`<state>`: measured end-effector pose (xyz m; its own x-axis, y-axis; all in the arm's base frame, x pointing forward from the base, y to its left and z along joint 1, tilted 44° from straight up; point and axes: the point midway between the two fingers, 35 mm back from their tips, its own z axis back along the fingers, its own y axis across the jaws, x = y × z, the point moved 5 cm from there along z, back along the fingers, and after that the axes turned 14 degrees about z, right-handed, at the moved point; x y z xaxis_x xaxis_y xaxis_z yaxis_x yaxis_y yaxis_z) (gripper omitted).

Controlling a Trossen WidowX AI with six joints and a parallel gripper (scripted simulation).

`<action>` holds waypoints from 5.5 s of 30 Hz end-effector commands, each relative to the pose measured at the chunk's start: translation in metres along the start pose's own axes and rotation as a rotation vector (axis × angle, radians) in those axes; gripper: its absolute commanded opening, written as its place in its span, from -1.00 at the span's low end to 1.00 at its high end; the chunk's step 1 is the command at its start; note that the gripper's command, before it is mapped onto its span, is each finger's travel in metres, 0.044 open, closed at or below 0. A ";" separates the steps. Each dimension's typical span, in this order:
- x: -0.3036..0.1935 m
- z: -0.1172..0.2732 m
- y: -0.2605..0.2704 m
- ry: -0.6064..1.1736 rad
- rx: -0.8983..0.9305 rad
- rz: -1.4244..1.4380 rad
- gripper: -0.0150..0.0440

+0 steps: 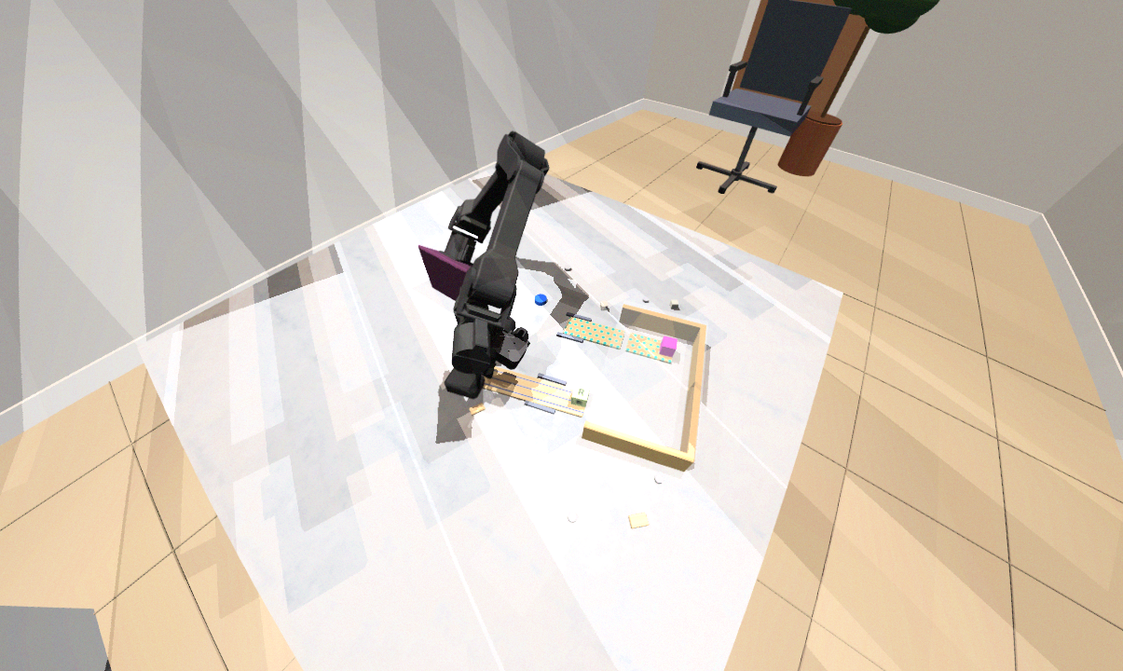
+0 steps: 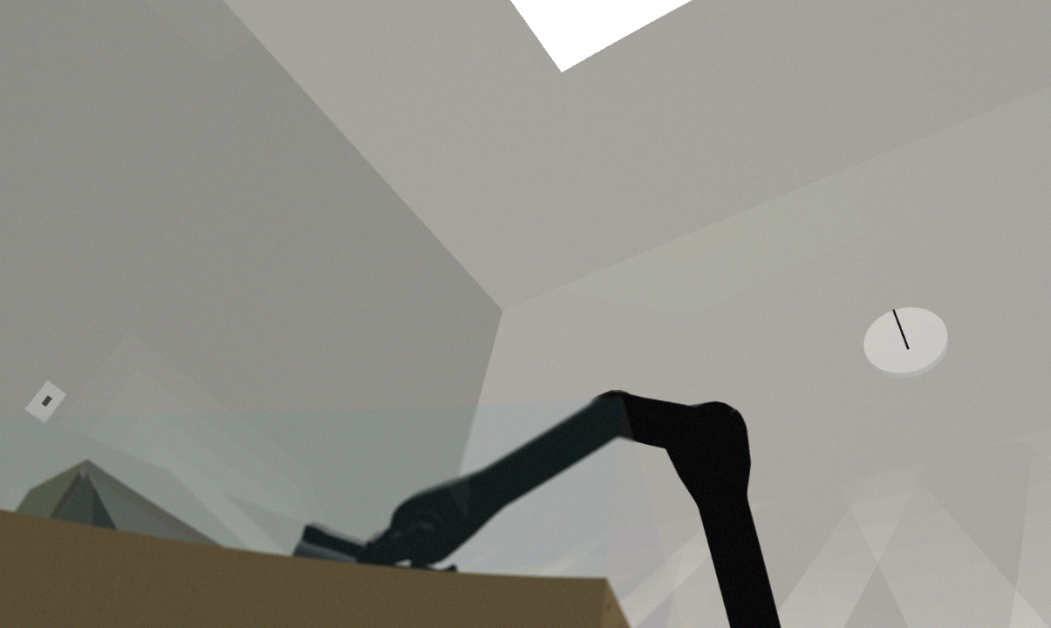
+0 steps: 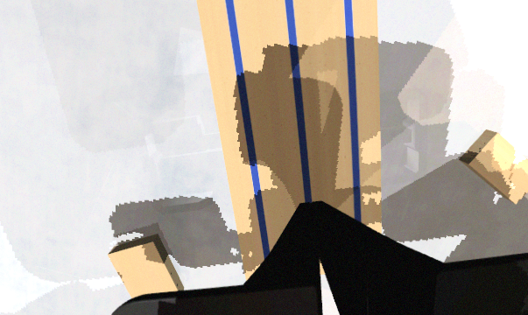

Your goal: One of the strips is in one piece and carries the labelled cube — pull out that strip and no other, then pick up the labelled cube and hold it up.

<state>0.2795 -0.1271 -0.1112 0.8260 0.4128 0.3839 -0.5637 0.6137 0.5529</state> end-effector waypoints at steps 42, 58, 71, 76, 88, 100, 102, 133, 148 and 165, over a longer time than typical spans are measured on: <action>0.057 0.046 -0.011 0.017 0.023 0.034 1.00; 0.119 0.053 -0.024 0.013 0.023 0.037 1.00; 0.168 0.059 -0.034 0.011 0.023 0.038 1.00; 0.174 0.057 -0.035 0.011 0.023 0.039 0.73; 0.175 0.037 -0.035 0.010 0.024 0.039 0.36; 0.175 0.018 -0.034 0.010 0.024 0.039 0.36; 0.175 0.014 -0.034 0.009 0.025 0.039 0.36; 0.173 0.010 -0.031 0.010 0.019 0.047 -0.49; 0.140 0.045 0.001 0.012 0.024 0.037 -0.49; 0.110 0.053 0.031 0.014 0.027 0.034 -0.49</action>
<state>0.3612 -0.0997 -0.0125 0.8055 0.4391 0.3979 -0.5925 0.5839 0.5549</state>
